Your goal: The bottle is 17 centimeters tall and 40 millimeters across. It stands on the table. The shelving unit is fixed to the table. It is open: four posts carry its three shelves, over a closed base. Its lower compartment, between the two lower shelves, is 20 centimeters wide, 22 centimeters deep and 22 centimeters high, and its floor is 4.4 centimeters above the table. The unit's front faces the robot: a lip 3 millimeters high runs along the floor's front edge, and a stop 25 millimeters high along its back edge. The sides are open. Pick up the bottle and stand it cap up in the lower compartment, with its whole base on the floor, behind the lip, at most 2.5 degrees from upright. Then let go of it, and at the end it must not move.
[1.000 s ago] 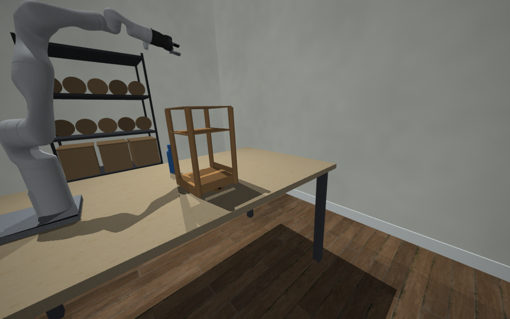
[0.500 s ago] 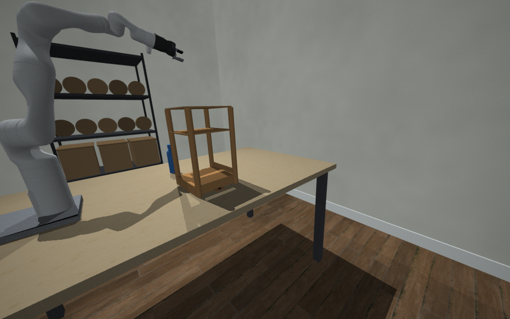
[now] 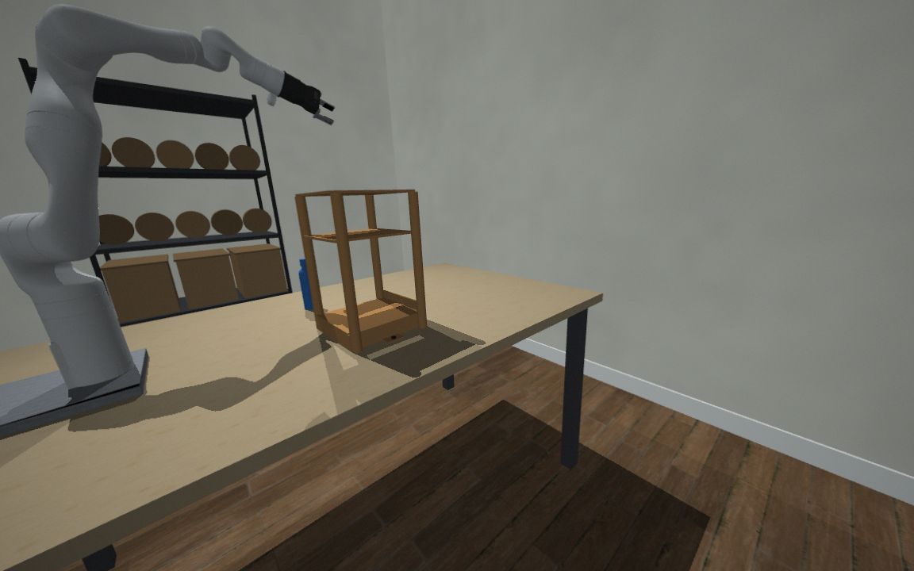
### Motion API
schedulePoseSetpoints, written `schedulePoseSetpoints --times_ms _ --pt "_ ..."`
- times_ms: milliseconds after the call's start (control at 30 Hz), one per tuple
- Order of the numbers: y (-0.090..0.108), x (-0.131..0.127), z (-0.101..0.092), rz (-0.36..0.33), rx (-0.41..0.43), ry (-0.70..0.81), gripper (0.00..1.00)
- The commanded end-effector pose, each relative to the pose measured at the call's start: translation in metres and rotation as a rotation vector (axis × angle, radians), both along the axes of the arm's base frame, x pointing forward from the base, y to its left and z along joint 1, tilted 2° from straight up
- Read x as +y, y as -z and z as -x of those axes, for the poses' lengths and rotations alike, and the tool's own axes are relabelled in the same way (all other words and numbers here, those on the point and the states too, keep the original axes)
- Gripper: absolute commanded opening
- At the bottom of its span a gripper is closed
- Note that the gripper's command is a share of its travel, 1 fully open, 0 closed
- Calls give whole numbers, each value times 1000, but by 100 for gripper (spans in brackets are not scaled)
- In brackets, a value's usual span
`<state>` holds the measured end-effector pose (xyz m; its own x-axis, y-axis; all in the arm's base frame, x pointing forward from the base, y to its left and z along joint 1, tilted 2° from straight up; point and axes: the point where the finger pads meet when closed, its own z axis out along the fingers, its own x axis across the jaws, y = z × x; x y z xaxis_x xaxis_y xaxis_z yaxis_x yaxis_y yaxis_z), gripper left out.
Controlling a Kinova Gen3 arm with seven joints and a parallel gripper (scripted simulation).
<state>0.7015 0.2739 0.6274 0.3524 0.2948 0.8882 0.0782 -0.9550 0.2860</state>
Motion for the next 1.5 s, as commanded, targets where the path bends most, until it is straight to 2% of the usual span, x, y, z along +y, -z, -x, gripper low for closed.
schedulePoseSetpoints --times_ms 0,33,67,367,400,600,633,933,967,1167,1200,1467 --pt "-1 -3 -1 0 -2 4 100" --pt "-1 -3 -1 0 -2 4 100" --pt "24 -14 0 3 57 28 100" --pt "24 -14 0 3 57 28 100" --pt "48 -25 2 5 115 51 100" --pt "48 -25 2 5 115 51 100" --pt "72 -35 6 6 174 73 100" --pt "72 -35 6 6 174 73 100" --pt "94 -45 11 6 232 93 100" --pt "94 -45 11 6 232 93 100" --pt "116 -54 17 5 289 112 100" --pt "116 -54 17 5 289 112 100"
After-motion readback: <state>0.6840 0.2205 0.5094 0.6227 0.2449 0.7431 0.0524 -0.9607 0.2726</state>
